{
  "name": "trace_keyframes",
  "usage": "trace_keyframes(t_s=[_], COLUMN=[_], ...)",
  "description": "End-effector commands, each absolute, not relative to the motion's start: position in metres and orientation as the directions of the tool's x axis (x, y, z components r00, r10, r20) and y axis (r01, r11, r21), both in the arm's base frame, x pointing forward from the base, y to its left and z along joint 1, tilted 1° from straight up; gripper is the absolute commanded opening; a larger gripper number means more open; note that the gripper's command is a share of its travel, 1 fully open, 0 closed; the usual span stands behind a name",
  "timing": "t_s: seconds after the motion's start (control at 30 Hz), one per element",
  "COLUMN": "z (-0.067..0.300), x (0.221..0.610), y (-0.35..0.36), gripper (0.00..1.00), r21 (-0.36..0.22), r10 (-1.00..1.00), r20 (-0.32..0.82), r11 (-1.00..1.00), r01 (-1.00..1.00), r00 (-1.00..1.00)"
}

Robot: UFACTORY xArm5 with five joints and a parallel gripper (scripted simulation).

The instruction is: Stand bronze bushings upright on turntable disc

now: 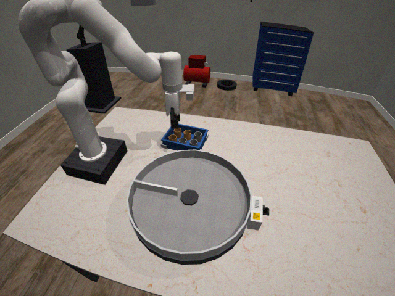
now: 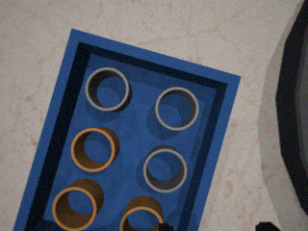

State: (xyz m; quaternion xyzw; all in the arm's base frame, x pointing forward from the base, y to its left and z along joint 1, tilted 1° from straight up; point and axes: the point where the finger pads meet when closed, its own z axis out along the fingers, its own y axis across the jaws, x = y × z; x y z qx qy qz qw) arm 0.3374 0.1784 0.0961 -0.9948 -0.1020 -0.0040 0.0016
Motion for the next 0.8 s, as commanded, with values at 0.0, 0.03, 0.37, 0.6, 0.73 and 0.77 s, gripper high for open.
trace_keyframes(t_s=[0.0,0.03,0.37,0.6,0.73,0.77], z=[0.077,0.075,0.072,0.072,0.072,0.072], x=[0.351,0.351,0.351,0.351,0.351,0.351], y=[0.245,0.253,0.265,0.265,0.265,0.265], gripper=[0.48,0.48,0.48,0.48,0.48,0.48], r21=[-0.002,-0.002,-0.002,-0.002,-0.002,-0.002], r10=[0.210,0.213,0.218,0.218,0.218,0.218], r20=[0.005,0.005,0.005,0.005,0.005,0.005], r11=[-0.978,-0.977,-0.976,-0.976,-0.976,-0.976], r01=[0.210,0.213,0.218,0.218,0.218,0.218], r00=[0.978,0.977,0.976,0.976,0.976,0.976])
